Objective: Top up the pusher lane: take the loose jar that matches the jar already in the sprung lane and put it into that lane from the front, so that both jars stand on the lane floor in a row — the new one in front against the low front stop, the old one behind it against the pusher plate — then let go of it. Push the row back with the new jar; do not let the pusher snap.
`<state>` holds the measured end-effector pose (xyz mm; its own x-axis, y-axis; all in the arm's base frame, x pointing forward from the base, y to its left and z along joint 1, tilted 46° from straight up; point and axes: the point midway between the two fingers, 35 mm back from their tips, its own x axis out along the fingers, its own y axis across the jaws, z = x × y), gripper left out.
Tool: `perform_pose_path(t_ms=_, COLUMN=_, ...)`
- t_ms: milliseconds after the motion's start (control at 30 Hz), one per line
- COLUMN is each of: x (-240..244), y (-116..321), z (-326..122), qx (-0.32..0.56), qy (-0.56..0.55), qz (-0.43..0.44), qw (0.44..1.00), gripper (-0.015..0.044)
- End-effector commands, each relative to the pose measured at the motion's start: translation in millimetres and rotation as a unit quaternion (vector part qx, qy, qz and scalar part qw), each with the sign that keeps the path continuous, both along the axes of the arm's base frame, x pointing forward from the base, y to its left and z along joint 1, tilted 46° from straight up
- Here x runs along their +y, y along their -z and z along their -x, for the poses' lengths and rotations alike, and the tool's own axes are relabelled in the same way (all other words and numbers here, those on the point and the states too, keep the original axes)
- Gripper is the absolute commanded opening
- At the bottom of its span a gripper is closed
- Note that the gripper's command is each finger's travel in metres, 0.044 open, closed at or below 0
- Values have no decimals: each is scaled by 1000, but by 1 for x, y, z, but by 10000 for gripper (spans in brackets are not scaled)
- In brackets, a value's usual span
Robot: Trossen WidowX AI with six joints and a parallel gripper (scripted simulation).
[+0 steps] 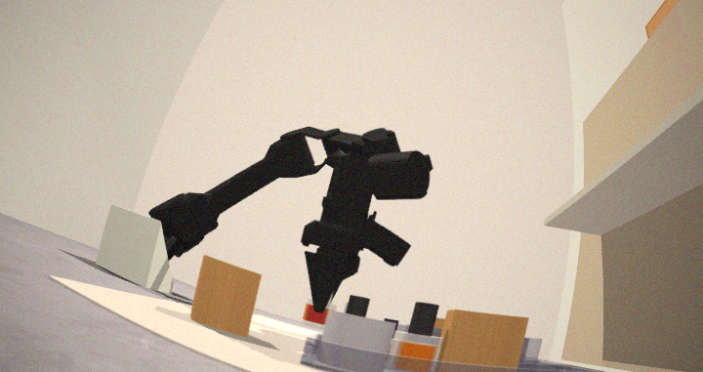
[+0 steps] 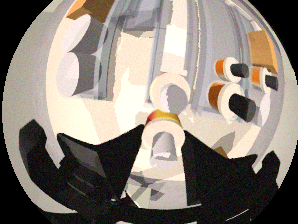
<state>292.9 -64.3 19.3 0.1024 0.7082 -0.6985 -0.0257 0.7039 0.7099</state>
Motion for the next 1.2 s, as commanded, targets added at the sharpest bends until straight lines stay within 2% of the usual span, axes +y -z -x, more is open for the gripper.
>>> perform_pose_path(t_ms=0, x=0, y=1, z=-3, qx=1, qy=3, qz=-2, qw=1000, gripper=0)
perform_pose_path(t_ms=1167, x=-1, y=0, z=-16, qx=1, qy=3, qz=-2, qw=1000, gripper=0)
